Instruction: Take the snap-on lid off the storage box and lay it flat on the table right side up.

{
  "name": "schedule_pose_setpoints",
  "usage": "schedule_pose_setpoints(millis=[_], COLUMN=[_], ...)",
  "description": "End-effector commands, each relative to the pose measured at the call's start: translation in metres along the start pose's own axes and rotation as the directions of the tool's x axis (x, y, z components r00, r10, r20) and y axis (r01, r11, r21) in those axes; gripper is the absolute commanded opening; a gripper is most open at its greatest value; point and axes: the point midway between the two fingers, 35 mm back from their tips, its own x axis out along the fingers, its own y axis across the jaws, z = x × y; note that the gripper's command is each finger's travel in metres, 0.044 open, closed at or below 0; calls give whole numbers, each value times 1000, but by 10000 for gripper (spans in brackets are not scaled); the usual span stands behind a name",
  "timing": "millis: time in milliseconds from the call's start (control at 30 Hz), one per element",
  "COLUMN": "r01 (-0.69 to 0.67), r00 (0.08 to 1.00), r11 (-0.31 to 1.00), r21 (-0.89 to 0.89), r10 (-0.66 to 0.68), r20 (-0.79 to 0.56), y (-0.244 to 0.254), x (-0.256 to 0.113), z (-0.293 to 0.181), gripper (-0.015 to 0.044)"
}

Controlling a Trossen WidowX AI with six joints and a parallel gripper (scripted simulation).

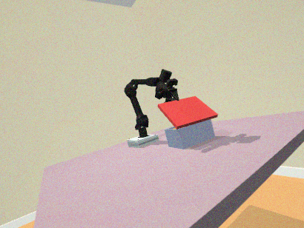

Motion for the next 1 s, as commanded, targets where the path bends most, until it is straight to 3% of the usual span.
schedule_pose_setpoints(millis=[0, 967], r01=[-16, -16], r00=[1000, 1000], r11=[1000, 1000], r21=[-2, -5], r10=[16, 16], r20=[-5, -3], y=[10, 7], x=[-6, -11], z=[-1, 37], gripper=[0, 0])
